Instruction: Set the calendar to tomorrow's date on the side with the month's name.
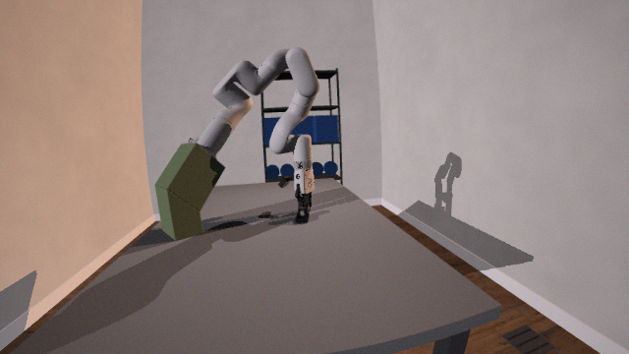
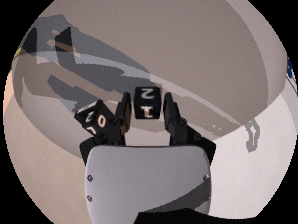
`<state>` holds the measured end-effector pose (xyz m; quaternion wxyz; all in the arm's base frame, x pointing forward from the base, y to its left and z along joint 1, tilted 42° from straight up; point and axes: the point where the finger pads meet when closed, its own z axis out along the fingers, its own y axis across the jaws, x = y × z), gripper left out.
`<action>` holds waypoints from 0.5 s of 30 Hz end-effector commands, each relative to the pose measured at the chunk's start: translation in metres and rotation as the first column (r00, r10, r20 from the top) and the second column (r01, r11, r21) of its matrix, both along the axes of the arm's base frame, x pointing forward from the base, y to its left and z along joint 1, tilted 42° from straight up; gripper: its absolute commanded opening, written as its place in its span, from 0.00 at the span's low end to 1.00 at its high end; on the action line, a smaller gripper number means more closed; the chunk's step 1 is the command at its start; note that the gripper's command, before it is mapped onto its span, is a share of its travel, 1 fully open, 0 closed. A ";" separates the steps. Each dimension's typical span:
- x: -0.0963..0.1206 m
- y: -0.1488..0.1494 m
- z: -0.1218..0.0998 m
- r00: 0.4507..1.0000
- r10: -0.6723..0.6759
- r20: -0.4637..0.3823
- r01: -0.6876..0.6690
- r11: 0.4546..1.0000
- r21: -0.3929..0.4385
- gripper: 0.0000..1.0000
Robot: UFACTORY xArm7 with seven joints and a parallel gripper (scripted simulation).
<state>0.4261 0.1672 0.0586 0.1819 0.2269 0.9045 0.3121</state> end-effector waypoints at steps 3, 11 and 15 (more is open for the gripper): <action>0.000 0.000 0.000 1.000 -0.001 0.001 0.001 1.000 0.000 0.49; 0.000 0.000 0.000 1.000 -0.001 0.001 0.001 1.000 0.000 0.49; 0.000 0.000 0.000 1.000 -0.001 0.001 0.001 1.000 0.000 0.29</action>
